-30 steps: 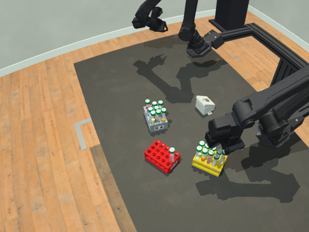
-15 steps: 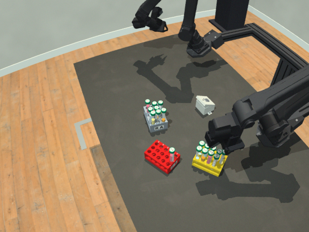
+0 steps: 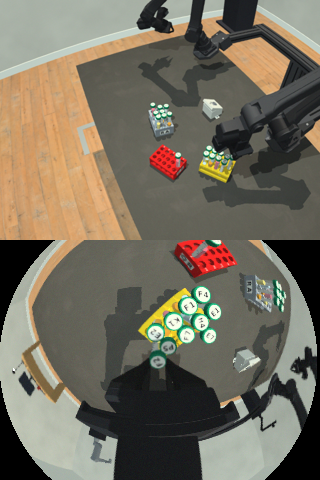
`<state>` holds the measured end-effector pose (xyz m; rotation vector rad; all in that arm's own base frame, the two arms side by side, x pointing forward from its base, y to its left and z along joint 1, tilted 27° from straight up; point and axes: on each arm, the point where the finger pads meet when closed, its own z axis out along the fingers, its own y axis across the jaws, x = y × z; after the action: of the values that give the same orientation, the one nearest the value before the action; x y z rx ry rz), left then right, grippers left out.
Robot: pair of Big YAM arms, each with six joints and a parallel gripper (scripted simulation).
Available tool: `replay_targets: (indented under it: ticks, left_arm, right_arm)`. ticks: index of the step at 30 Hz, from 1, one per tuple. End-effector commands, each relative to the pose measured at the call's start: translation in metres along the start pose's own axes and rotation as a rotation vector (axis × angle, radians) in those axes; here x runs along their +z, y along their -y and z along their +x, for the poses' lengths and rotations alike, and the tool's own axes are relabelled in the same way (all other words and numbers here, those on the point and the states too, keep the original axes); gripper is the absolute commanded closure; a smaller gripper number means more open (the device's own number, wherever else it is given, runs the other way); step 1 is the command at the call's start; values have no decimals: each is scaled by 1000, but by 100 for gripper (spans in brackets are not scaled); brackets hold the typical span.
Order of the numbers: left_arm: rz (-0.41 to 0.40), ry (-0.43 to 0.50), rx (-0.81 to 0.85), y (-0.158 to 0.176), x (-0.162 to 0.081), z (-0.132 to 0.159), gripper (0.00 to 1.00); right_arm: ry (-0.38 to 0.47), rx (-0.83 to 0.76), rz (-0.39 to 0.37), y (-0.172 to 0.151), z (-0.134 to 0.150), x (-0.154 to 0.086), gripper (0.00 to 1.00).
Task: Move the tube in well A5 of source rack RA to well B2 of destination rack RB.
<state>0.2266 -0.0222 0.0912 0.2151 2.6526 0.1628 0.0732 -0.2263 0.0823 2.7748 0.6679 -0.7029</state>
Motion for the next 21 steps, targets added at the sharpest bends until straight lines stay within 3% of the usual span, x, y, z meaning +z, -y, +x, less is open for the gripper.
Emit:
replay_targets:
  ticks: [1, 21]
  left_arm:
    - [-1, -24, 8, 0, 8, 8, 100]
    - [-3, -26, 0, -1, 8, 10, 100]
  right_arm:
    - [-3, 10, -15, -7, -2, -5, 70]
    - [-3, 10, -15, -7, -2, -5, 70]
